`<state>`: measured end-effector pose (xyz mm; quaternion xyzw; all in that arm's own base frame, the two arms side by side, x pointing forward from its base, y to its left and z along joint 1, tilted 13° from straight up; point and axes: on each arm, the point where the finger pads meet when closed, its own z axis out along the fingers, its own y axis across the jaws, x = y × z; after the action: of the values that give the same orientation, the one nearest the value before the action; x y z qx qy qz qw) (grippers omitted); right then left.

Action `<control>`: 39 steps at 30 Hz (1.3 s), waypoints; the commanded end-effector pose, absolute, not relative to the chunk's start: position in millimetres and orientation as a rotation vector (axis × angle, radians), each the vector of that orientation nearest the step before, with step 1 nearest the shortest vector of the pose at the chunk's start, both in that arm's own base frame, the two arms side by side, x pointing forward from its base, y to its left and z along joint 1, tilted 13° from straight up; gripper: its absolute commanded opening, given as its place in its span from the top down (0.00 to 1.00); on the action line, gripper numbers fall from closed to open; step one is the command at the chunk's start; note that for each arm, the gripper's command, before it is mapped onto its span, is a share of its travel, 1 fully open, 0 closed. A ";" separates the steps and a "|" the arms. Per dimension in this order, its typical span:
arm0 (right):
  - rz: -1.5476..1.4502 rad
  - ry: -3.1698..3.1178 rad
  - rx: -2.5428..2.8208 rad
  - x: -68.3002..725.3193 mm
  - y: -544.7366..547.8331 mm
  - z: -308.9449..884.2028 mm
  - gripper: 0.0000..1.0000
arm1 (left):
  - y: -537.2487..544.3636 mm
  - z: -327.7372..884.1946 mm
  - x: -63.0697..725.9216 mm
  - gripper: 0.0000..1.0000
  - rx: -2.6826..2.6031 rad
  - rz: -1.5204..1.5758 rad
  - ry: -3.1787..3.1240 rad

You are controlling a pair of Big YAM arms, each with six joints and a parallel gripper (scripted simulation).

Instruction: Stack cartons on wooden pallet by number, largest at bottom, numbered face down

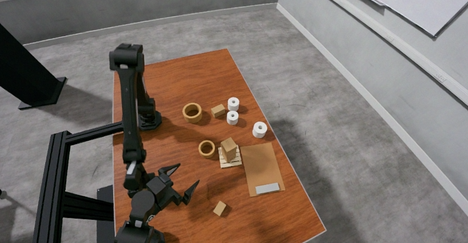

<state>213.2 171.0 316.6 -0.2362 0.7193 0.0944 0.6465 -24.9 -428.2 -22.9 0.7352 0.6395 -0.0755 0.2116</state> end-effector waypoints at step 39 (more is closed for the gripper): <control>0.319 1.569 -0.613 234.4 245.9 416.2 0.00 | -461.2 164.0 -64.3 0.45 1.995 -0.268 1.771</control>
<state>232.9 242.1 371.8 -0.2854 0.7115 0.1220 0.6304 -62.7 -448.8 149.2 0.7307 0.6415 -0.0837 0.2180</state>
